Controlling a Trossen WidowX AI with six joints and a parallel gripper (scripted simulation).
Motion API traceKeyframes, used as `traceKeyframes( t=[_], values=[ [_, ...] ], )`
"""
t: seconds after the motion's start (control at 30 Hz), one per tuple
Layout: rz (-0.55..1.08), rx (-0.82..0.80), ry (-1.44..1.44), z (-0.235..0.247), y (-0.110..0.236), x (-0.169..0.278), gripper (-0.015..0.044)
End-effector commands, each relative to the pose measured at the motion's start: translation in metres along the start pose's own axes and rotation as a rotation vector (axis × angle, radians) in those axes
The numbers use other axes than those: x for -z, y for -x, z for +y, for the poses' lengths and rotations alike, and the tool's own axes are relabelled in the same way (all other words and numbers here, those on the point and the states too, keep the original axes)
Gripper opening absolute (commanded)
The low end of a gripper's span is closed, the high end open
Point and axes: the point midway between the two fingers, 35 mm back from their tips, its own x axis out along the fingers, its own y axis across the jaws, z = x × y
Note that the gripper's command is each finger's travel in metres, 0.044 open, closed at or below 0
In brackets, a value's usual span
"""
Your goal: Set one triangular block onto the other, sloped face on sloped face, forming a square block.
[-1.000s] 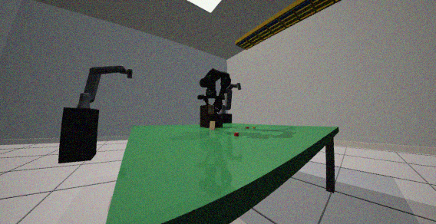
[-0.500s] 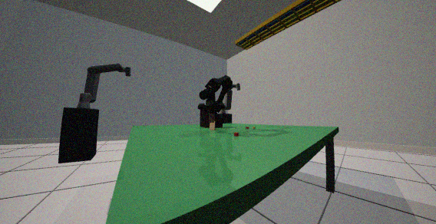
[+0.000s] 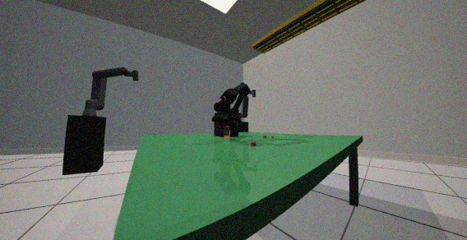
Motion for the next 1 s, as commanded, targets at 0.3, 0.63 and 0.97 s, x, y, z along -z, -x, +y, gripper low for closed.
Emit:
traceKeyframes(
  t=[0.3,0.63,0.97],
  values=[
    [-0.004,0.002,-0.002,0.0004,-0.0020,-0.0003,0.0000],
    [-0.006,0.001,-0.005,0.0010,-0.0021,-0.0006,0.0000],
    [-0.006,0.001,-0.005,0.0011,-0.0076,-0.0008,0.0000]
  ],
)
